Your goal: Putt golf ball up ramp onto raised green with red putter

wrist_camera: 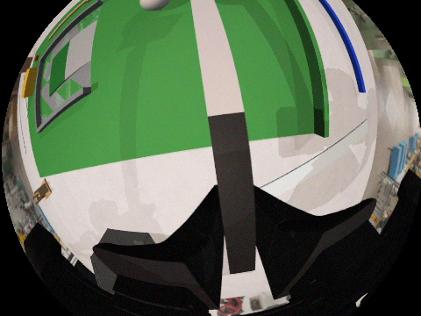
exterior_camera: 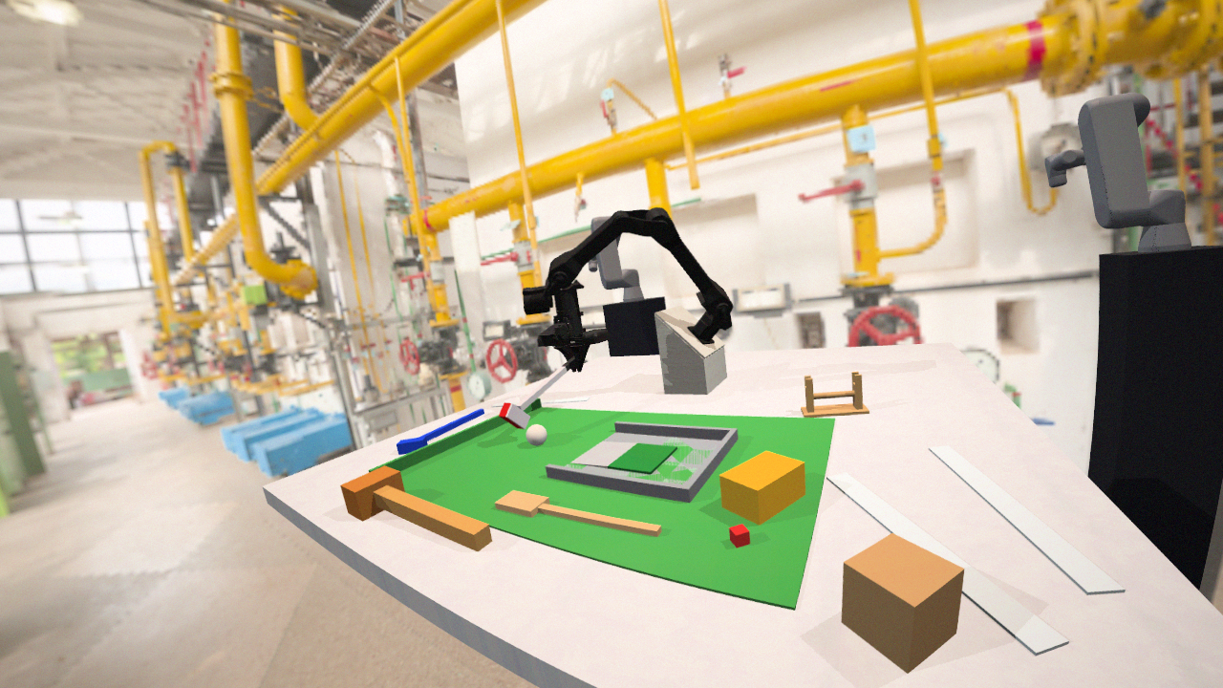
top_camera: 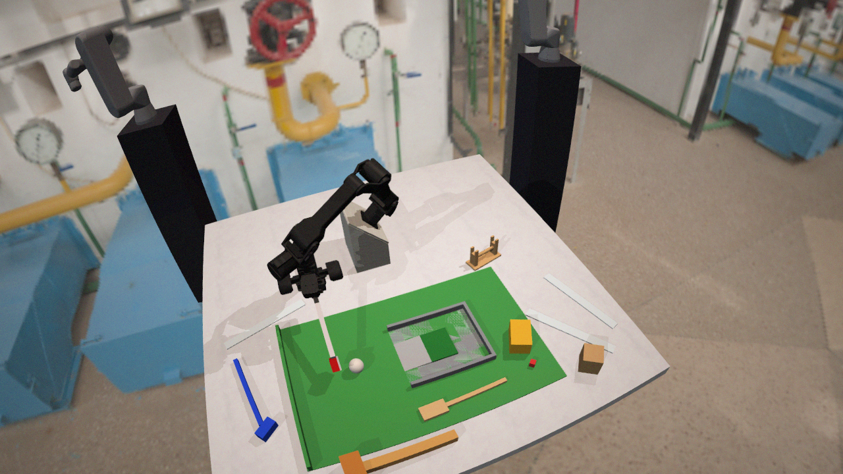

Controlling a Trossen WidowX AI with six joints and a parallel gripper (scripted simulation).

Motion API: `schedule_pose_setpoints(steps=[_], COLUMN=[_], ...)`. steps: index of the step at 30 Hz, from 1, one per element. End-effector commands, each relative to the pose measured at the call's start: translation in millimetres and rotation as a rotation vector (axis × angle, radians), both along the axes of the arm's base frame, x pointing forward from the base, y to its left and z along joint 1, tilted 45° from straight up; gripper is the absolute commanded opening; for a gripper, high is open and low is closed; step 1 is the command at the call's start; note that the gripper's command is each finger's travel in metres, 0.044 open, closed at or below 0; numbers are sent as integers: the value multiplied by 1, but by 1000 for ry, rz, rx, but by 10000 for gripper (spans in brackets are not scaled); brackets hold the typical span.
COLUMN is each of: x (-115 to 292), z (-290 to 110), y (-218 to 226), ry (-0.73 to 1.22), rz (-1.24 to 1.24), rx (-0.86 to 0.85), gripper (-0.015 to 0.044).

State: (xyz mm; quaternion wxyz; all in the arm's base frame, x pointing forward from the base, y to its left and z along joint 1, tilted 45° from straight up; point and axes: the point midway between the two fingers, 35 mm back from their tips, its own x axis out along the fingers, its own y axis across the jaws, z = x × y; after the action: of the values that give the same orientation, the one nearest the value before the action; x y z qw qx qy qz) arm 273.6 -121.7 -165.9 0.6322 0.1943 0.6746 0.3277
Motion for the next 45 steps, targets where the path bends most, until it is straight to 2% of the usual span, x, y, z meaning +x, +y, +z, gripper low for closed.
schedule_pose_setpoints(steps=[1,23,35,45], x=[-1,-3,1,1], z=[-5,-15,-37,-30], y=[6,16,-3,4], ry=[1,3,0,5], rz=[-8,2,-7,-10], rx=[6,3,5,6], gripper=[0,0,0,0])
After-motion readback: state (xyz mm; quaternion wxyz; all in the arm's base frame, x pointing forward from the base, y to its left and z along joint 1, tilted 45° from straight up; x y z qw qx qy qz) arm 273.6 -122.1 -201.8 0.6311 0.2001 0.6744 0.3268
